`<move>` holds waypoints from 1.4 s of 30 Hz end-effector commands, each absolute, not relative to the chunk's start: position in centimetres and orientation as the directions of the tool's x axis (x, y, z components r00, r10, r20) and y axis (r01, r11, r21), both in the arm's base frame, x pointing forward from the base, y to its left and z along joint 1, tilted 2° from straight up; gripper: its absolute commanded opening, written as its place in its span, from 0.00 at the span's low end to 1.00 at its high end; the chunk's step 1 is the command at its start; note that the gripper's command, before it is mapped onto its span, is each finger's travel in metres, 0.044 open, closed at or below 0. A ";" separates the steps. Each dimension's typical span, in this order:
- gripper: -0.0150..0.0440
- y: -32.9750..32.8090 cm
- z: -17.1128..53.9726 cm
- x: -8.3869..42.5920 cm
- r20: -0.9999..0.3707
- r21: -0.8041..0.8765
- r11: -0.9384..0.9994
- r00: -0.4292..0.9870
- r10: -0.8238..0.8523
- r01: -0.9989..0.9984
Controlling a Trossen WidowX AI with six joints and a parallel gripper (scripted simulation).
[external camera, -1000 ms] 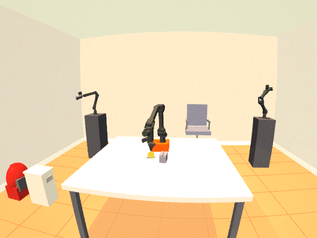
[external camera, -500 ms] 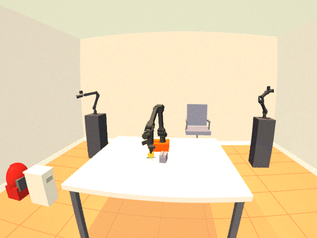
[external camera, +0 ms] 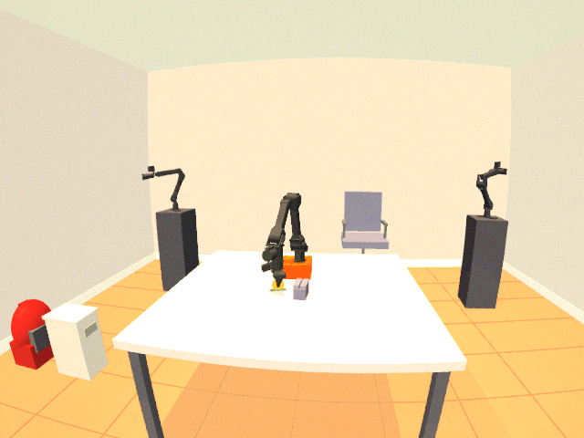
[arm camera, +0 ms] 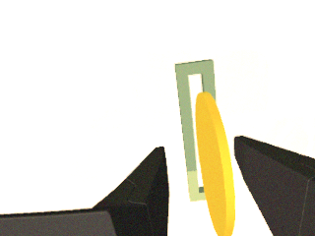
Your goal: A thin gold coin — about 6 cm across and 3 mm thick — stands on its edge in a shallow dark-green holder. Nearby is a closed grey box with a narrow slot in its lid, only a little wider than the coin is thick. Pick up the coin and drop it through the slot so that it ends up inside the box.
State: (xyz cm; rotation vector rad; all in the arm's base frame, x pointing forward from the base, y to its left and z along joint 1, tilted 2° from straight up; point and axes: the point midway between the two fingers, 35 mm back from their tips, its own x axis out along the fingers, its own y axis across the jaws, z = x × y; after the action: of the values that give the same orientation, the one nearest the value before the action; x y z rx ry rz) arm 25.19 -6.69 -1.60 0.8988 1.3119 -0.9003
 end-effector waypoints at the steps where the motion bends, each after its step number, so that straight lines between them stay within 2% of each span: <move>1: 0.53 -6.5 -2.6 24.8 -0.999 0.027 0.389 0.041 -0.027 0.921; 7: 0.53 -6.5 -3.2 24.7 -0.999 0.027 0.389 0.041 -0.027 0.921; 13: 0.26 -6.5 -3.2 24.7 -0.999 0.027 0.389 0.041 -0.027 0.921; 25: 0.25 -6.5 -3.1 24.8 -0.999 0.027 0.389 0.041 -0.027 0.921; 42: 0.25 -6.5 0.9 25.1 -0.999 0.028 0.389 0.042 -0.027 0.921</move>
State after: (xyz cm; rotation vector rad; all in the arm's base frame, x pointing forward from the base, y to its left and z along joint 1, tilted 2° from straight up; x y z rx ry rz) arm 24.72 -6.46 -0.27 0.8980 1.3375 -0.9056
